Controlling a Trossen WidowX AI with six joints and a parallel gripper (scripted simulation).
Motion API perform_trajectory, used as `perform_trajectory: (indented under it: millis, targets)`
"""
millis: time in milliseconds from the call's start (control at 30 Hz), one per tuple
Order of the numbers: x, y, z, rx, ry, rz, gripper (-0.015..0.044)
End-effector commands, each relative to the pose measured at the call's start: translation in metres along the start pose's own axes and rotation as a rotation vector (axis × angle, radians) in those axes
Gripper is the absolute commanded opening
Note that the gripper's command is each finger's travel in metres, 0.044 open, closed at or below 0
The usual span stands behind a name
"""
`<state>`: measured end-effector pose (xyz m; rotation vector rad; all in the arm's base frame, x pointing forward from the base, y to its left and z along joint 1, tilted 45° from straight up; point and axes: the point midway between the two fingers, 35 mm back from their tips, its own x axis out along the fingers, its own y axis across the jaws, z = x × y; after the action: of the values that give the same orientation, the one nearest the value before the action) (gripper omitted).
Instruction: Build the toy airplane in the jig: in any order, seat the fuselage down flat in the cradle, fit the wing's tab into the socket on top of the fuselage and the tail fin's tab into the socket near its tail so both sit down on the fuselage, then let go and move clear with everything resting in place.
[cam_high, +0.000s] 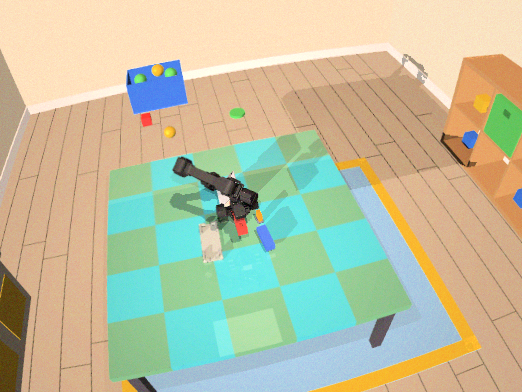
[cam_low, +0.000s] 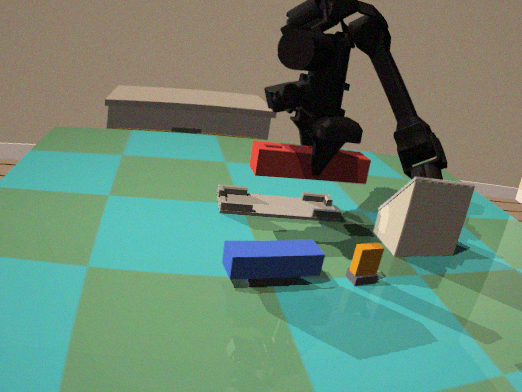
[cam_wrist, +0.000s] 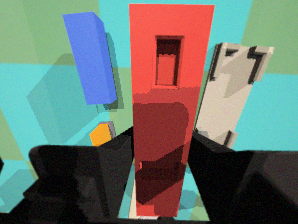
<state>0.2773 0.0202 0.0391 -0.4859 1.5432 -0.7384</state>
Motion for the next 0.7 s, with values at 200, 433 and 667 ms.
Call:
perform_trajectory:
  millis: [200, 433, 667]
  targets:
    - [-0.003, -0.014, 0.002, 0.023, 0.001, 0.012, 0.0000]
    - [0.006, -0.035, 0.005, 0.042, 0.000, 0.022, 0.0000]
    - [0.016, -0.056, 0.007, 0.054, -0.001, 0.026, 0.0000]
